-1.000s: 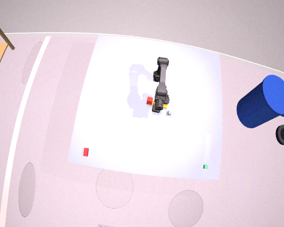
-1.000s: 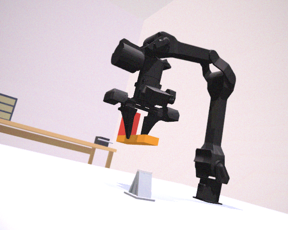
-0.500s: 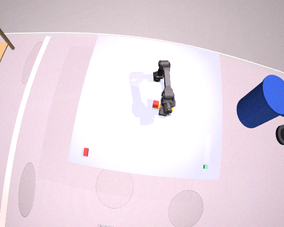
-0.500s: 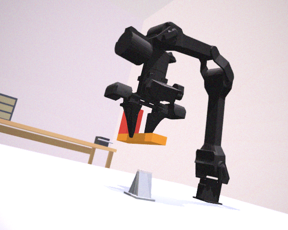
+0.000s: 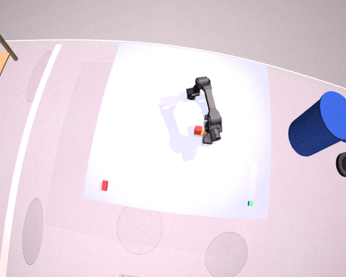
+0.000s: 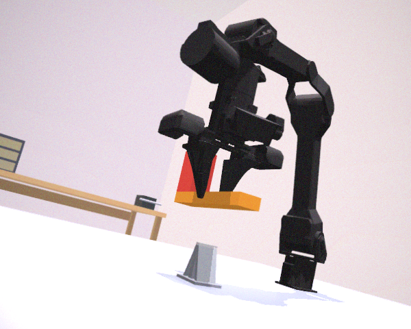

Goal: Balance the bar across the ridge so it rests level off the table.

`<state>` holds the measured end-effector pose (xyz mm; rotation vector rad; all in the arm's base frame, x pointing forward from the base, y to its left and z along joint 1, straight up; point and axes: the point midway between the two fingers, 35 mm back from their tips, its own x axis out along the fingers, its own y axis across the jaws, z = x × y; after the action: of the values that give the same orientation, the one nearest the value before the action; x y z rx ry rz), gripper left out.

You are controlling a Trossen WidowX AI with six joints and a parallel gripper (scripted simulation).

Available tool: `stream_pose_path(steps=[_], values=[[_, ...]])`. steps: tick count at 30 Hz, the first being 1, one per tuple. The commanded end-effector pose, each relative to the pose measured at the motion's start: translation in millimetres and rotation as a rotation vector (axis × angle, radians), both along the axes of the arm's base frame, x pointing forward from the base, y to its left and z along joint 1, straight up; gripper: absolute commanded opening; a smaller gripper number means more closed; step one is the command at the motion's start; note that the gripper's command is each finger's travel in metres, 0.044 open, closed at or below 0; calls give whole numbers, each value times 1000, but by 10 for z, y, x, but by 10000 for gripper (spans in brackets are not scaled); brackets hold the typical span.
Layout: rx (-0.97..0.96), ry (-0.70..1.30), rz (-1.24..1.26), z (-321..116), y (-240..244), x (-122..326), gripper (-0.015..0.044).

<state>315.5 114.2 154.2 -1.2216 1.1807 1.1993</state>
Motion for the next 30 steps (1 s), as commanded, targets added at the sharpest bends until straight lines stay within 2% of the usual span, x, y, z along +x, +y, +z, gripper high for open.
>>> stream_pose_path(steps=[1, 9, 30], values=[[5, -5, 5, 16, 139, 15, 0], [7, -5, 28, 3, 429, -7, 0], [7, -5, 28, -294, 449, 6, 0]])
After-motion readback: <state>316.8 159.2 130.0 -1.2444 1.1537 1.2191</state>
